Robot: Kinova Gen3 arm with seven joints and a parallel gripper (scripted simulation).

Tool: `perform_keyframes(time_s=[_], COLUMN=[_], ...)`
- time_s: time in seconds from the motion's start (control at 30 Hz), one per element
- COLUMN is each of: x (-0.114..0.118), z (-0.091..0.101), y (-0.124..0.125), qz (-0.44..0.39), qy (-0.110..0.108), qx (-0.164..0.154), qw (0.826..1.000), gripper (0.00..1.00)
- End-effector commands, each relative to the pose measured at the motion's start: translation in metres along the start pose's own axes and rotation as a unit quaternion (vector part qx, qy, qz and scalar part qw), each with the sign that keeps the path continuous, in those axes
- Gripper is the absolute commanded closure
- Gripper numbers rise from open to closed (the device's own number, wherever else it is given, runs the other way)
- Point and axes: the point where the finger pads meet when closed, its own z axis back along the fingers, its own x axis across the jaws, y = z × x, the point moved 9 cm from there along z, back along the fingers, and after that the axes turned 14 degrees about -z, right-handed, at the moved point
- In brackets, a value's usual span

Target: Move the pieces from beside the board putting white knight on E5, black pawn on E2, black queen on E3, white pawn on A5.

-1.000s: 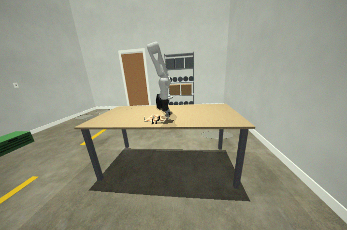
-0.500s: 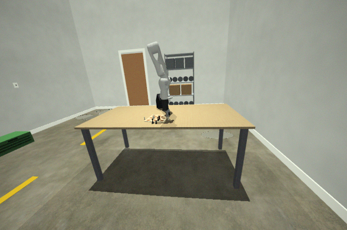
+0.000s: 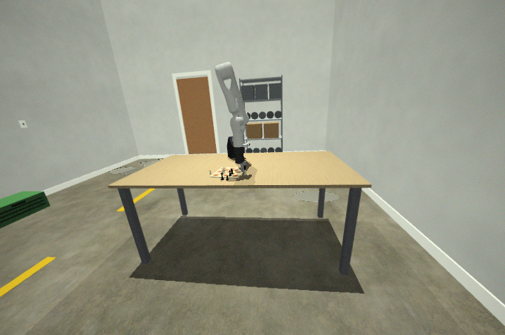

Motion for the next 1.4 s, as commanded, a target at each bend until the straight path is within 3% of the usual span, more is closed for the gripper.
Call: perform_keyframes(time_s=[0.0, 0.37, 1.37], x=[-0.007, -0.007, -0.007], z=[-0.008, -0.019, -0.019], y=[0.007, 0.007, 0.007], qz=[0.009, 0.009, 0.009], qy=[0.003, 0.003, 0.003], qx=[0.004, 0.004, 0.004], qw=[1.0, 1.0, 1.0], gripper=[0.27, 0.27, 0.27])
